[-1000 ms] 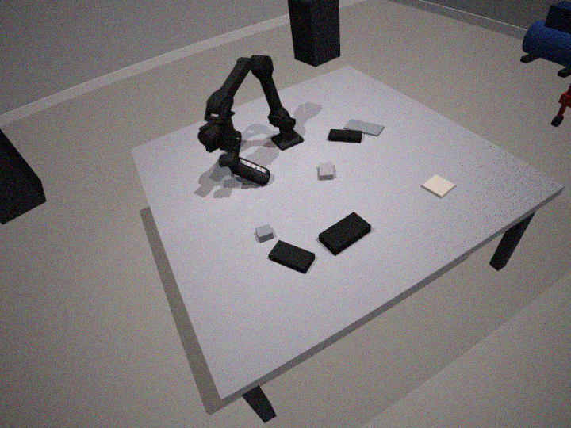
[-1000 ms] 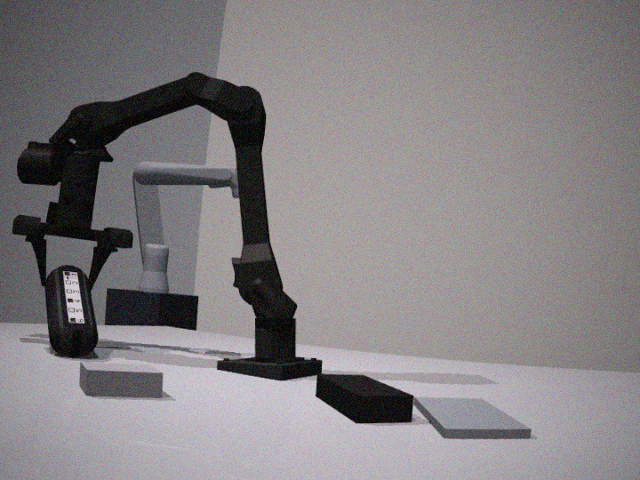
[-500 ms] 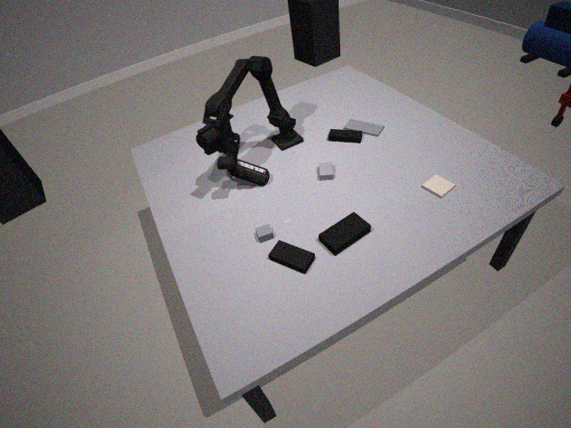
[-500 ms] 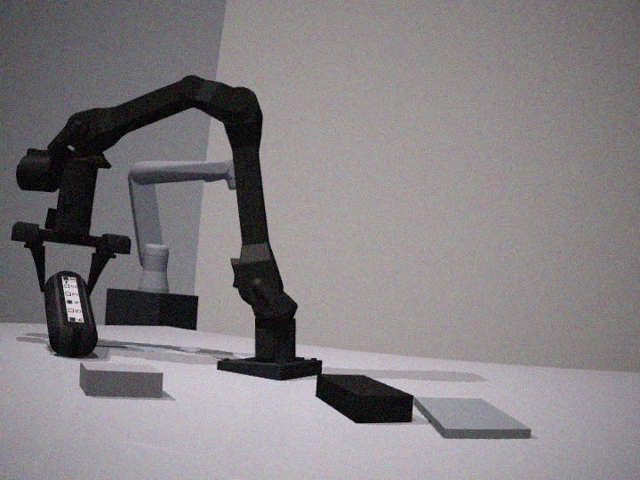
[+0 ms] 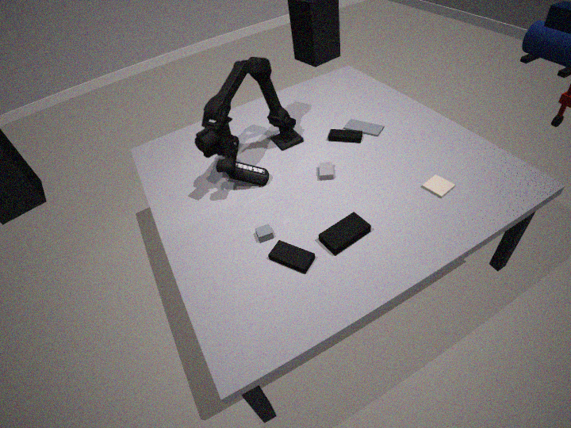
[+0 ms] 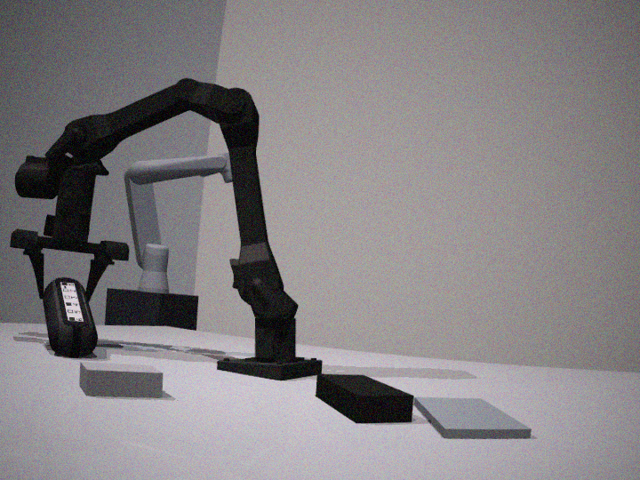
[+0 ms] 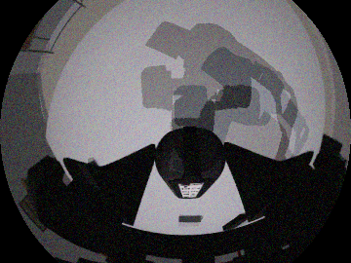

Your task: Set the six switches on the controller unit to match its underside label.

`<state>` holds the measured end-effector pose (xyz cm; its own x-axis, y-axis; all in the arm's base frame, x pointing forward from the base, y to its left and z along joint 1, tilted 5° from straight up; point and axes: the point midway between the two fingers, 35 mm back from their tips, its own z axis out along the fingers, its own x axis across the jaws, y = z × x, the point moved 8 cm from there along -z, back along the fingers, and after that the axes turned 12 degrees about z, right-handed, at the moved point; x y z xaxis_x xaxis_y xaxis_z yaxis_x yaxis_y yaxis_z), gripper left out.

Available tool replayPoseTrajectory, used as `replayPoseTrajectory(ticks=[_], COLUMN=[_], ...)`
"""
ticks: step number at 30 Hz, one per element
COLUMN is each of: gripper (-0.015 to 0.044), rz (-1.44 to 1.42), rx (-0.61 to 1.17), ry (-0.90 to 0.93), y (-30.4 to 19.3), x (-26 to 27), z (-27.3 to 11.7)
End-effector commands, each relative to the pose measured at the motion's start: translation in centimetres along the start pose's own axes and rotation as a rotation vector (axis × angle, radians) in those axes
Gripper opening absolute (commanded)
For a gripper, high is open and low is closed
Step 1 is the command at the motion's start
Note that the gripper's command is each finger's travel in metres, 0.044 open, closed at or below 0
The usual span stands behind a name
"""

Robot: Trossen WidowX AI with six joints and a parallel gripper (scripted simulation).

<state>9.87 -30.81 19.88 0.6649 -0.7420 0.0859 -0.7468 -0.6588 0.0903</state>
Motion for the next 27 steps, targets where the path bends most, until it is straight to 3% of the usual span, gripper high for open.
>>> replayPoseTrajectory(ticks=[1,27], gripper=[0.0338,0.0338], rz=[-0.011,-0.011], rx=[0.018,0.018], ry=[-0.013,-0.012], y=[-0.2,0.7], x=[-0.1,0.1], z=[0.6,2.5])
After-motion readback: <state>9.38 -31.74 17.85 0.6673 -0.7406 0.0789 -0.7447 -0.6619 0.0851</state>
